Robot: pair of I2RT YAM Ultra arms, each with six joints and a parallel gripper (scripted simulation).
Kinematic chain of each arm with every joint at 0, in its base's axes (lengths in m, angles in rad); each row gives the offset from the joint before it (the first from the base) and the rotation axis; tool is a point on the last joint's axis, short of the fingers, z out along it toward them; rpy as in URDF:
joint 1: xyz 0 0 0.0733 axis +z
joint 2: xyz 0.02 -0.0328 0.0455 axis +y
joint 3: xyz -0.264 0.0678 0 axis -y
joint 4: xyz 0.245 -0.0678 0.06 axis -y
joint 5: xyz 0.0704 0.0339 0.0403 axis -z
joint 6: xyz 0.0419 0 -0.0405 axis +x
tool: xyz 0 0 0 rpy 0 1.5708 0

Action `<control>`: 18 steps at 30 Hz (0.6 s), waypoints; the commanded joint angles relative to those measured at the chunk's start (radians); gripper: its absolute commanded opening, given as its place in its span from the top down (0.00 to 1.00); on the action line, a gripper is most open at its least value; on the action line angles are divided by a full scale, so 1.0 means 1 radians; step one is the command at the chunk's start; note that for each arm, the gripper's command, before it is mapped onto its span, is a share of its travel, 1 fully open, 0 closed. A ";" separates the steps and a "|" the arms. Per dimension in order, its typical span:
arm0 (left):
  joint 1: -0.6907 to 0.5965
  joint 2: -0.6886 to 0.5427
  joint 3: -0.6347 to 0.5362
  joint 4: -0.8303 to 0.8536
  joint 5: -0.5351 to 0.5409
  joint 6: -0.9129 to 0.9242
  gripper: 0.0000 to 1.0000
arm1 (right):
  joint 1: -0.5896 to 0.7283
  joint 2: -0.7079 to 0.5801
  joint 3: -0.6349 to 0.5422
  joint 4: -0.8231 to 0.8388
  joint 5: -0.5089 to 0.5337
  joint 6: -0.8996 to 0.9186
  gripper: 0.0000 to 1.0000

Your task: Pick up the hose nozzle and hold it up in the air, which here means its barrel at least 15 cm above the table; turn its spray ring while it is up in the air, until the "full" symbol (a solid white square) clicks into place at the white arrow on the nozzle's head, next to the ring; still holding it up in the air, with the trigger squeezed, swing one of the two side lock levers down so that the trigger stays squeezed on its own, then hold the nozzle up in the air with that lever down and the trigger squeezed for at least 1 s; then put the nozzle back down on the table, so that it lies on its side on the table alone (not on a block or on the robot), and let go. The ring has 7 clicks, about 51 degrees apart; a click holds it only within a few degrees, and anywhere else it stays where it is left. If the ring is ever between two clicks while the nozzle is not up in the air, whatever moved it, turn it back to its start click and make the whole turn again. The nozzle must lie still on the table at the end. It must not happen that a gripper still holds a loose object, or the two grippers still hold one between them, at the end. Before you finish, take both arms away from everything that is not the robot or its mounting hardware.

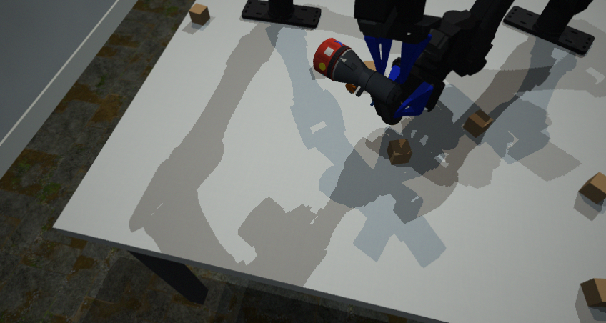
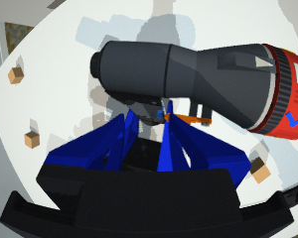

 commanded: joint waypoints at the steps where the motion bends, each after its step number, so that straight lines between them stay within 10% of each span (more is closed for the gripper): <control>1: -0.008 -0.037 0.036 0.113 0.014 -0.009 0.64 | -0.005 -0.018 0.027 0.026 0.007 -0.005 0.63; 18: -0.008 -0.037 0.036 0.113 0.015 -0.009 0.64 | 0.018 -0.039 0.050 -0.038 0.008 0.011 0.63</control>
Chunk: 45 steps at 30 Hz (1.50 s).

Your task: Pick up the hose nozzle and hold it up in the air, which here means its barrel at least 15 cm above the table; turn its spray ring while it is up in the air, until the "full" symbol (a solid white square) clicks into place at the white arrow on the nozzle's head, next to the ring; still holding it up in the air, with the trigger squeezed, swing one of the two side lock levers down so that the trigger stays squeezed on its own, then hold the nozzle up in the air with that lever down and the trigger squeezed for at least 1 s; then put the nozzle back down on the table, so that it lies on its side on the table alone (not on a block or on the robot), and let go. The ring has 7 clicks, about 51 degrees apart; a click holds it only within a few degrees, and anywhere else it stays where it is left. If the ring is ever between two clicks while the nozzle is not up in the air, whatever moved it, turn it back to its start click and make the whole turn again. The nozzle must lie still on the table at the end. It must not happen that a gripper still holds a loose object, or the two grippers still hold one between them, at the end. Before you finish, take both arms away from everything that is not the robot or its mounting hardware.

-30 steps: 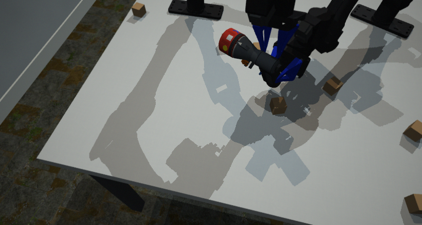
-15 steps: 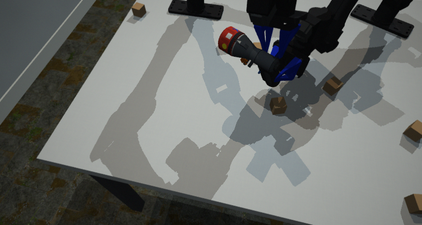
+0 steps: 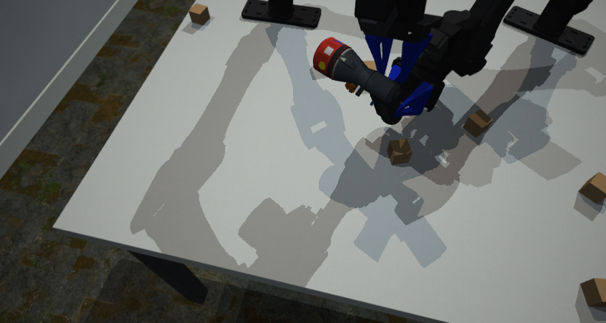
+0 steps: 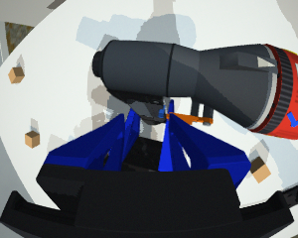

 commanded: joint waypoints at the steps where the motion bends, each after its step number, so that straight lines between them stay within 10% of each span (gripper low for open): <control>1: -0.008 -0.037 0.036 0.112 0.011 -0.010 0.64 | 0.014 -0.040 0.047 -0.035 0.008 0.009 0.63; 45: -0.008 -0.036 0.038 0.111 0.010 -0.010 0.64 | 0.042 0.002 0.370 -0.345 0.032 0.049 0.63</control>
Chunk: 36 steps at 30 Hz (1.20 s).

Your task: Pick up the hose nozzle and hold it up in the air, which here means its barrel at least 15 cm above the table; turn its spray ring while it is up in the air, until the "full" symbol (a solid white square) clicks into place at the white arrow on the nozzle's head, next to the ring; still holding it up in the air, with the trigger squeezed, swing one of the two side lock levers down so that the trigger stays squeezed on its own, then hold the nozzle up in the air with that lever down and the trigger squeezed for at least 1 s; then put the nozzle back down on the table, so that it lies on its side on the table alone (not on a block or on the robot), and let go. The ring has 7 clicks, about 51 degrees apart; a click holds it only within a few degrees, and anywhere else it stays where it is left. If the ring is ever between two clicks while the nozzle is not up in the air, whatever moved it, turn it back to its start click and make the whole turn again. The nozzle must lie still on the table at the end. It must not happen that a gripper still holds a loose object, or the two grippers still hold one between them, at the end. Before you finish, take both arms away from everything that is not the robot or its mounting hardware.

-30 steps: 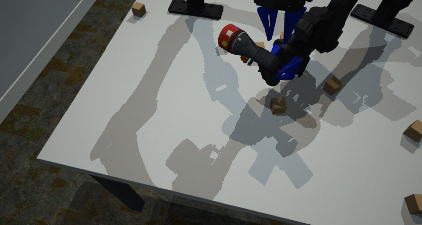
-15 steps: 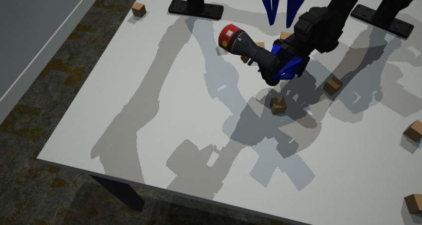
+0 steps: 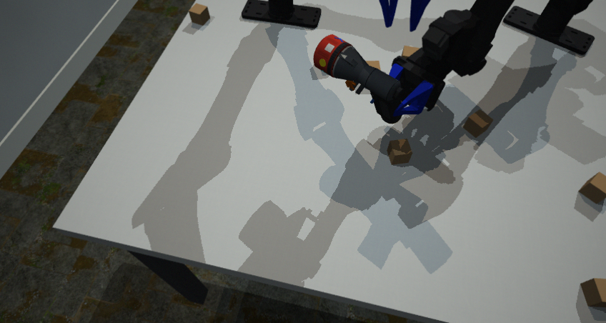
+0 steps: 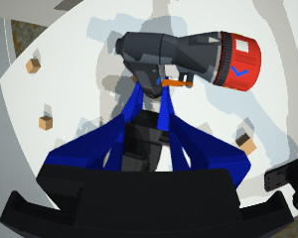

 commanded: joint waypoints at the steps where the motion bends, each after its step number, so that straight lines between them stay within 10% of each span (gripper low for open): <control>1: -0.008 -0.036 0.038 0.099 0.005 -0.010 0.64 | -0.003 -0.010 0.030 -0.022 0.016 0.002 0.63; 36: -0.008 -0.036 0.038 0.099 0.005 -0.010 0.64 | -0.456 -0.526 -0.662 0.888 -0.135 -0.726 0.63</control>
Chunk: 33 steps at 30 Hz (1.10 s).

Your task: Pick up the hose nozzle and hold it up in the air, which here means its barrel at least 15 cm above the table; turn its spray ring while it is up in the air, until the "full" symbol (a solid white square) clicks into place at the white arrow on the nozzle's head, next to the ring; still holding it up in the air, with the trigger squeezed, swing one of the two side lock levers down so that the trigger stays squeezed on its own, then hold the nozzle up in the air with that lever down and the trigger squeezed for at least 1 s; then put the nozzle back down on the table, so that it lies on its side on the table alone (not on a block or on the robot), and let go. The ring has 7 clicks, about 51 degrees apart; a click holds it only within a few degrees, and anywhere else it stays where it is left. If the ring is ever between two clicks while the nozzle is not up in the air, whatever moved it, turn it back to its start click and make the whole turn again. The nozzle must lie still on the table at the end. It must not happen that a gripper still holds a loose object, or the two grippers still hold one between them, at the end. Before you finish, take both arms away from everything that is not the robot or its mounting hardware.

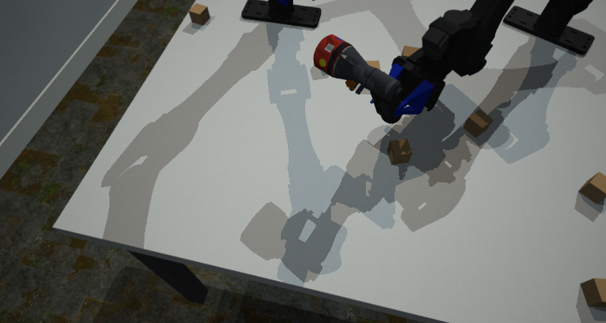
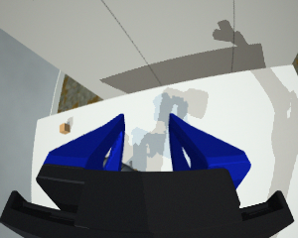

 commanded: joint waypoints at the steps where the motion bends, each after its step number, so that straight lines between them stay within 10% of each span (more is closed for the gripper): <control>1: -0.009 -0.036 0.038 0.099 0.005 -0.010 0.64 | -0.049 -0.065 -0.094 0.164 -0.038 -0.118 0.63; 24: -0.008 -0.036 0.038 0.099 0.005 -0.010 0.64 | -0.385 -0.457 -0.636 0.806 -0.154 -0.613 0.63; 33: -0.008 -0.036 0.038 0.099 0.005 -0.010 0.64 | -0.400 -0.434 -0.616 0.815 -0.178 -0.550 0.63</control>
